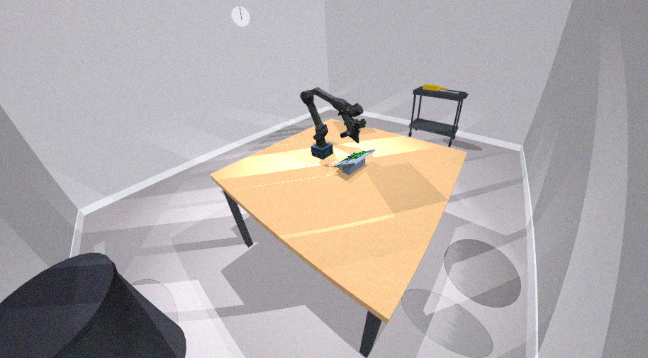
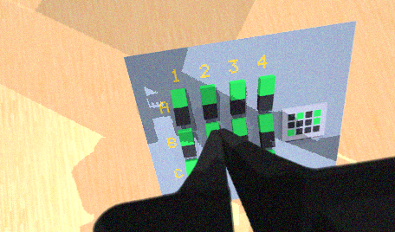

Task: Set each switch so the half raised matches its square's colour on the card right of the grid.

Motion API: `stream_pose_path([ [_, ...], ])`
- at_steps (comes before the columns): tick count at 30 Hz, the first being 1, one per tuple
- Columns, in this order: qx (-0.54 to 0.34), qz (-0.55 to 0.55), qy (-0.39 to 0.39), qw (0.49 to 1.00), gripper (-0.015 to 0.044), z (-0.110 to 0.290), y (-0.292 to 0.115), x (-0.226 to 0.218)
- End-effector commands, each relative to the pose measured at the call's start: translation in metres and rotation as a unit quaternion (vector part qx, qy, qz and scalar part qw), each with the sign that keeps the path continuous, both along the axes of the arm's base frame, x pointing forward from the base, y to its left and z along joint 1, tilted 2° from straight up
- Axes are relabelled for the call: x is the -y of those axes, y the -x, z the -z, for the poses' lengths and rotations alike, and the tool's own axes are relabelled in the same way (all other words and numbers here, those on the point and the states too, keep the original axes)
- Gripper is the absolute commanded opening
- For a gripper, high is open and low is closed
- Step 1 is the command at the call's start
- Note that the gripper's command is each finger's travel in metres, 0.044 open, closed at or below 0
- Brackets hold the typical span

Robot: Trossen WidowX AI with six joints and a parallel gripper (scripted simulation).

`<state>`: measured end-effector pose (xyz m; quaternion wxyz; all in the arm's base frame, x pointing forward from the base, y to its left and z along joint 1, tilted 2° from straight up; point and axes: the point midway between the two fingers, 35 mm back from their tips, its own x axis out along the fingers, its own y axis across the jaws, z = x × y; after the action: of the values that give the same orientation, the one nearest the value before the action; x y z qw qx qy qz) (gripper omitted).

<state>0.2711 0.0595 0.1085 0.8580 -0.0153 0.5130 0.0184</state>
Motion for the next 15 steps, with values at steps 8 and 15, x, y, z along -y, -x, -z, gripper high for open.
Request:
stream_pose_path([
  [8, -0.012, 0.003, 0.006, 1.0, 0.0, -0.009, -0.011, 0.029],
  [15, -0.025, 0.003, 0.007, 1.0, 0.0, 0.022, -0.027, 0.029],
])
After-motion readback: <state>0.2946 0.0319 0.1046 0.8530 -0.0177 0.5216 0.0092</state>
